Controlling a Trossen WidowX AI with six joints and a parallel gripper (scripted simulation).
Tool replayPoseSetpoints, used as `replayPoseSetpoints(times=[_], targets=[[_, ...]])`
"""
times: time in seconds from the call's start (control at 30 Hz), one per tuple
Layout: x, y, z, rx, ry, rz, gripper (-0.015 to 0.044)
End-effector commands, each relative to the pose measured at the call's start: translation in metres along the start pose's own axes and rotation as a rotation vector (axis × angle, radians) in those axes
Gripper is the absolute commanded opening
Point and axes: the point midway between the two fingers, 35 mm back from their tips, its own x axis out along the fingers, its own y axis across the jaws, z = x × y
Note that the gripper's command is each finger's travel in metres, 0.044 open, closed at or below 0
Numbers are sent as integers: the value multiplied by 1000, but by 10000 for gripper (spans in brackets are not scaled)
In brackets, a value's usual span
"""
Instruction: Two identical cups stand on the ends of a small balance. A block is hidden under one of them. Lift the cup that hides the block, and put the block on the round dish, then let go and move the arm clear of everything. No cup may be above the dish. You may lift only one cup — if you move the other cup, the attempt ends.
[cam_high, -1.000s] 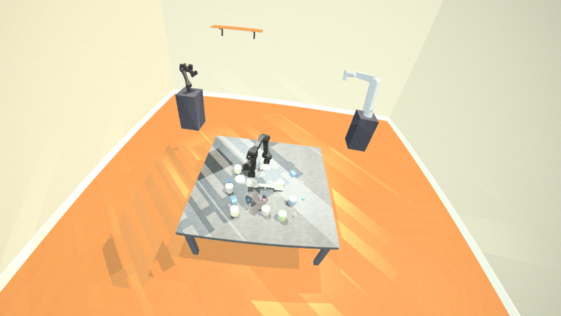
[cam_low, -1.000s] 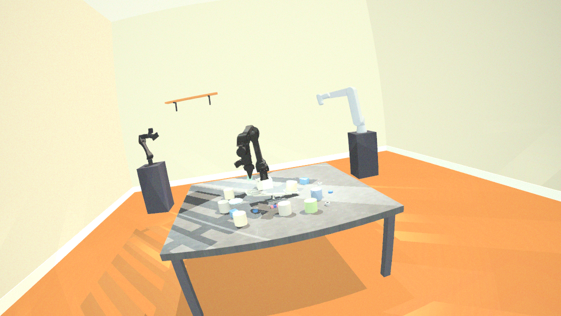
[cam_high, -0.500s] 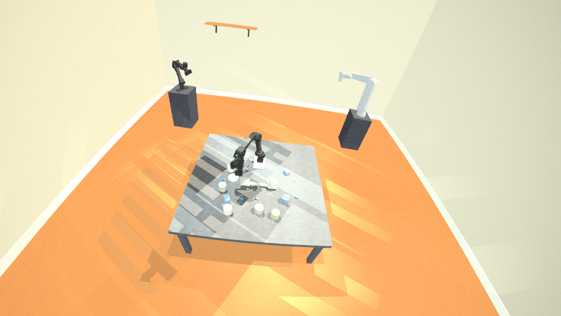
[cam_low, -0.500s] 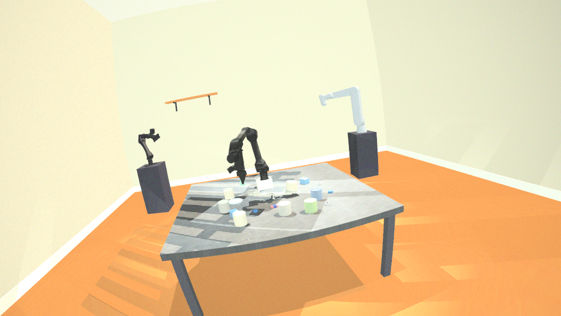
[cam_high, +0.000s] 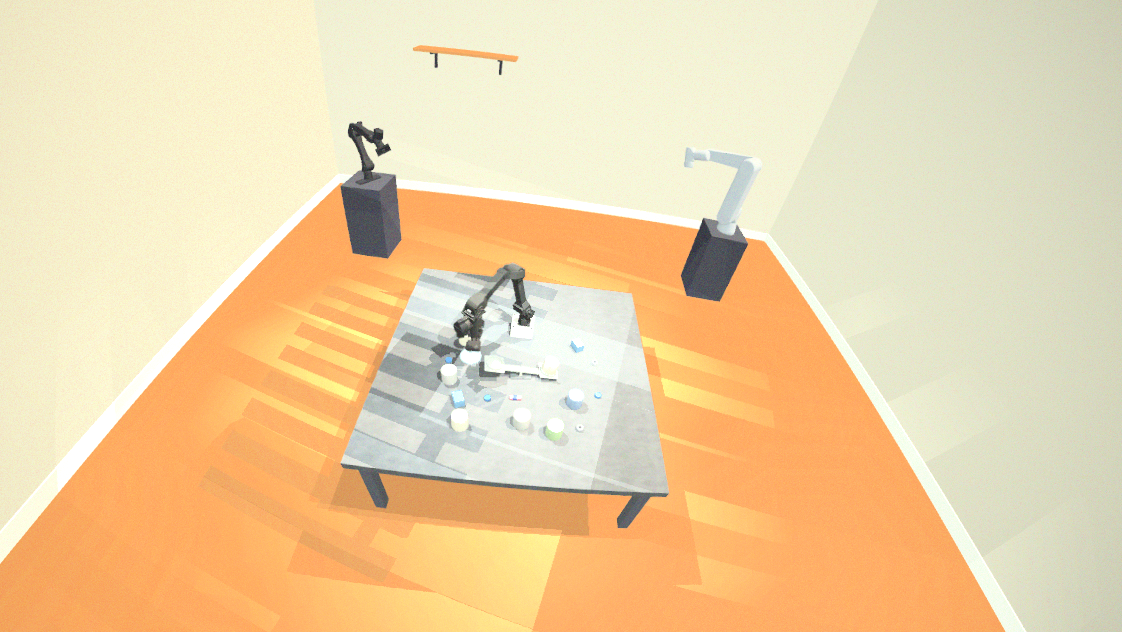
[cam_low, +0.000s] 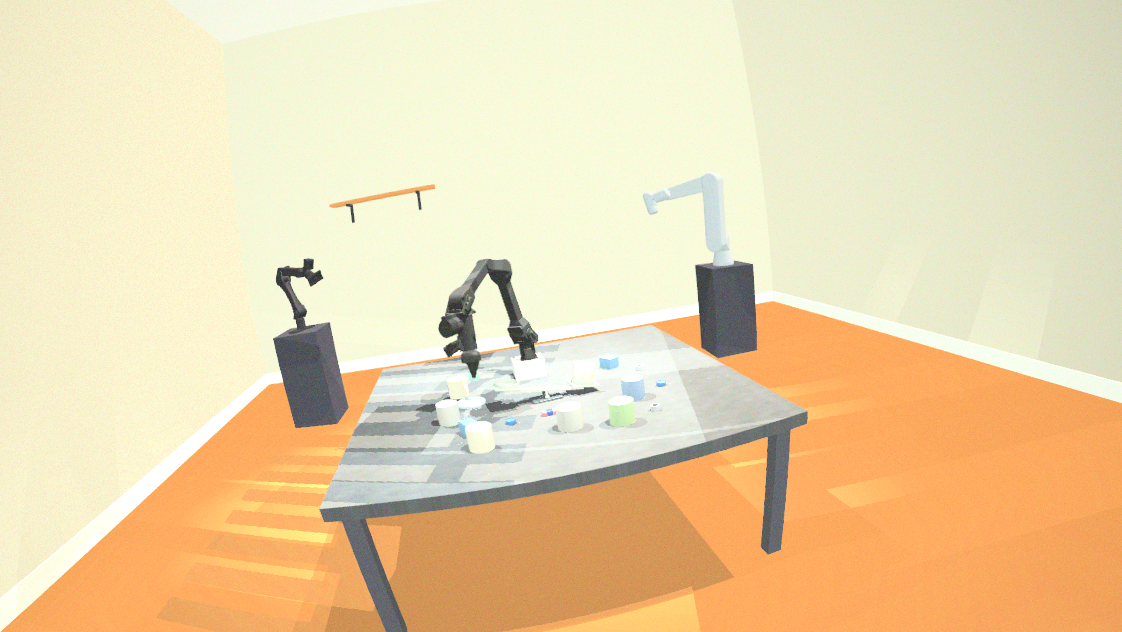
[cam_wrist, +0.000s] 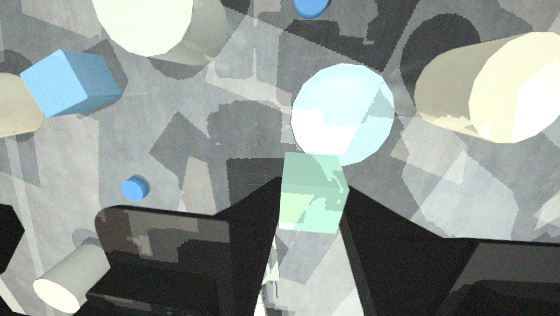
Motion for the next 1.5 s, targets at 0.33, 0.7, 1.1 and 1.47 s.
replayPoseSetpoints(times=[0.33, 0.7, 1.1, 1.47], targets=[[29, -37, 26, -4, 1, -6, 0], [68, -37, 26, -4, 2, -7, 0], [79, -38, 26, -4, 2, -7, 0], [86, -37, 27, 1, -3, -5, 79]])
